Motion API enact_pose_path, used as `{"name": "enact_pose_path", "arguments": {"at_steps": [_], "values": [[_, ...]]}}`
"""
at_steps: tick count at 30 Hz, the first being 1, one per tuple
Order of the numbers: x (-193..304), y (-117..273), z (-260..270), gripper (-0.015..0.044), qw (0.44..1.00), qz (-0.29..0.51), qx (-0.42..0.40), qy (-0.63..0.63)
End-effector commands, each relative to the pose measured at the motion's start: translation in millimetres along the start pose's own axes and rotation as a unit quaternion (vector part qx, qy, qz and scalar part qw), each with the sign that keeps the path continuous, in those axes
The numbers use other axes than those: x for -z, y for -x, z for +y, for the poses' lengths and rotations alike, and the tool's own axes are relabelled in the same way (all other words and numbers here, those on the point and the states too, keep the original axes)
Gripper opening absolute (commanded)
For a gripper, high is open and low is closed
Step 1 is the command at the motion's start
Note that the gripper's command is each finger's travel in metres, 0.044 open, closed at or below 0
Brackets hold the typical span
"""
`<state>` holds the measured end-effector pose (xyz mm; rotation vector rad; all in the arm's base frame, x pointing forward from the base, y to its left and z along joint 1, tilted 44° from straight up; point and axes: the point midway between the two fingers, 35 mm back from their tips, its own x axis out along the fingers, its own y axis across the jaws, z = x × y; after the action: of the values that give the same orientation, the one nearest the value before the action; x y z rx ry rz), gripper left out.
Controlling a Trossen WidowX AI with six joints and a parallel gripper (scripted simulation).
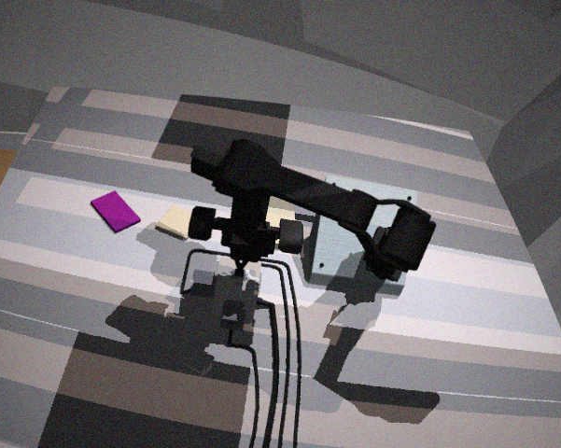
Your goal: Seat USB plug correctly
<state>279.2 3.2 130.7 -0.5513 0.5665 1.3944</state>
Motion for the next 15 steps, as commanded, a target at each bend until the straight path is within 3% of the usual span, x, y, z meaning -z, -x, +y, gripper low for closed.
{"name": "enact_pose_path", "arguments": {"at_steps": [1,15], "values": [[-0.1,-1.4,-0.1,0.0,1.0,-0.001,0.0,-0.001],[0.0,-3.1,-0.1,0.0,1.0,-0.001,0.0,-0.001]]}}
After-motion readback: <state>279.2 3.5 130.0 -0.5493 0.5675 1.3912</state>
